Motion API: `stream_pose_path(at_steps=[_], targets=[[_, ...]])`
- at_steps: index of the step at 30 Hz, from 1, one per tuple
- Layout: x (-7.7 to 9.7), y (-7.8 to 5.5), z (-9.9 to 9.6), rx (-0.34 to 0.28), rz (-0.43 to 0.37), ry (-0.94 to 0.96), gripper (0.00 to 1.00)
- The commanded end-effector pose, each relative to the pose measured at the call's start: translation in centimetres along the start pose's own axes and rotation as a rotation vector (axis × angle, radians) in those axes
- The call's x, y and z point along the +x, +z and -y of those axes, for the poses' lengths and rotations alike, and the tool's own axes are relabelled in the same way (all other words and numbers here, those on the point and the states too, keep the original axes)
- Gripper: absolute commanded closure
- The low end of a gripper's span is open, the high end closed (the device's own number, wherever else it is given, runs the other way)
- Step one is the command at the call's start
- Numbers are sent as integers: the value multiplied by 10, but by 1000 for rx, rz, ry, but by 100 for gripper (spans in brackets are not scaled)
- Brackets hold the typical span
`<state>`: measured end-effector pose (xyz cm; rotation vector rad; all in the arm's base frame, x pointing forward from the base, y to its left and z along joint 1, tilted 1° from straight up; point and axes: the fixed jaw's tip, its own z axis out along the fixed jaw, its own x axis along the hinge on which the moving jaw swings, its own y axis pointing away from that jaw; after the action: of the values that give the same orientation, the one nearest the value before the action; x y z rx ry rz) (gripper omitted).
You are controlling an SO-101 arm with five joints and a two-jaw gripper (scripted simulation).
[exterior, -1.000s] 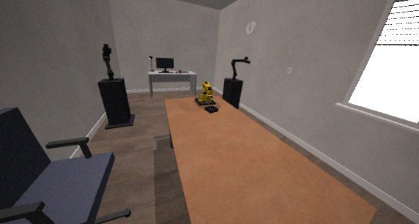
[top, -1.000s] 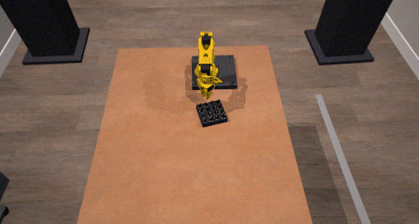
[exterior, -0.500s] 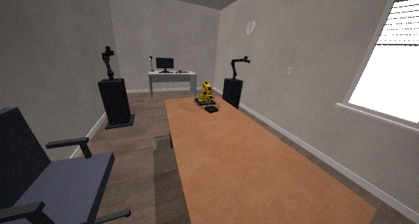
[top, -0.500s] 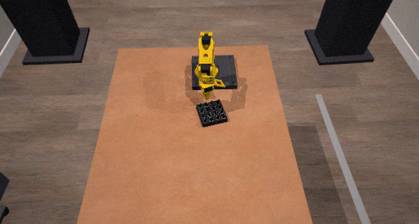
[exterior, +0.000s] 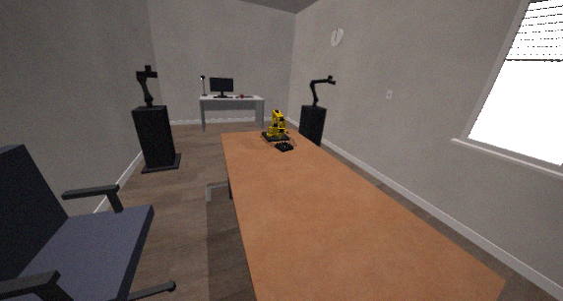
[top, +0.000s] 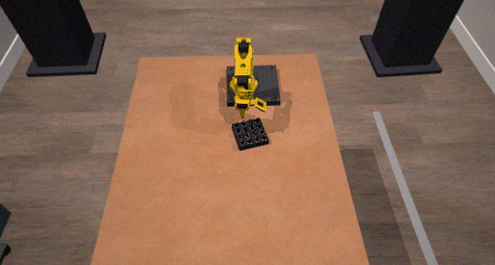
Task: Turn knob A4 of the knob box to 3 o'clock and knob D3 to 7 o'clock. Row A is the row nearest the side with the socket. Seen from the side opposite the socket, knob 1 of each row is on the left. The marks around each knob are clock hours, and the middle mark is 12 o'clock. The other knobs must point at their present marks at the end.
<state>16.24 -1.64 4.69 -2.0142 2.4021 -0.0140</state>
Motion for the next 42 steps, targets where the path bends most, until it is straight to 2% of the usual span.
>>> stream_pose_path(at_steps=[1, 13, 15, 30, 32, 42], targets=[[-1, 1, -1, 3, 2, 141, 91], [-5, 1, 0, 2, 2, 627, 91], [-5, 1, 0, 2, 2, 627, 91], [-8, 1, 3, 2, 3, 1175, 91], [-8, 1, 3, 2, 3, 1175, 91], [-9, 1, 5, 1, 4, 1457, 91]])
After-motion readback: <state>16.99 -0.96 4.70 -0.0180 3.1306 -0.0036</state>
